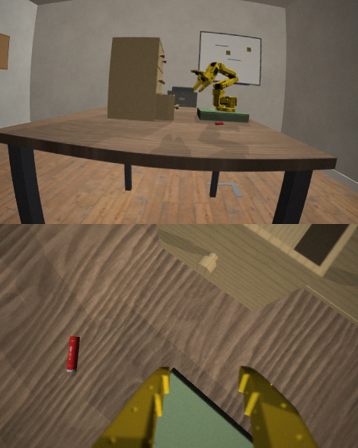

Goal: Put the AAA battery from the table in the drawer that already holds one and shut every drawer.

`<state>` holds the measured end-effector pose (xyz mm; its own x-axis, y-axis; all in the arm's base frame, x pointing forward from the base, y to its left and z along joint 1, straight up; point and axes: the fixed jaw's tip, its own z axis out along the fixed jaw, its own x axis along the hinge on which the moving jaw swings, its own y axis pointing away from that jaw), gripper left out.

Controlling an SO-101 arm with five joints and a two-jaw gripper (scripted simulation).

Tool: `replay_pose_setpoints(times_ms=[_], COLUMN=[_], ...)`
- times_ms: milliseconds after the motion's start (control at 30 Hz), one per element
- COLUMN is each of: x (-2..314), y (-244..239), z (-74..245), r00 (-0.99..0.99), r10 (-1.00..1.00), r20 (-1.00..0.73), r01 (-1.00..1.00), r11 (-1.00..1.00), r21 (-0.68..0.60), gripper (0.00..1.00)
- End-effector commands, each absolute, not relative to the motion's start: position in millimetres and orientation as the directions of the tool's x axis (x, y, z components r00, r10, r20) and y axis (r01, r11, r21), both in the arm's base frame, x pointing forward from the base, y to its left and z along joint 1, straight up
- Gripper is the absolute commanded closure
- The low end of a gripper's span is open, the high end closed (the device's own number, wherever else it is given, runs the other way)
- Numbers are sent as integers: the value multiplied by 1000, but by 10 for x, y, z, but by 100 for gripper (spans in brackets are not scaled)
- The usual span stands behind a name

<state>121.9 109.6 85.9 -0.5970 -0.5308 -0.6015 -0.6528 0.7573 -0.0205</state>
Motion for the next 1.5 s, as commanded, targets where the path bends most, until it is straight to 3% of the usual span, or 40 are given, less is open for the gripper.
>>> replay_pose_setpoints(times_ms=[0, 700, 1467], x=[1247, 1243, 1296], y=[1191, 1546, 1581], z=[826, 767, 757], r00=[-550, -329, -320], r10=[-505, -336, -321], r20=[-665, -882, -891], r01=[-668, -746, -740], r11=[744, 666, 672], r21=[-12, 24, 24], gripper=[79, 79, 79])
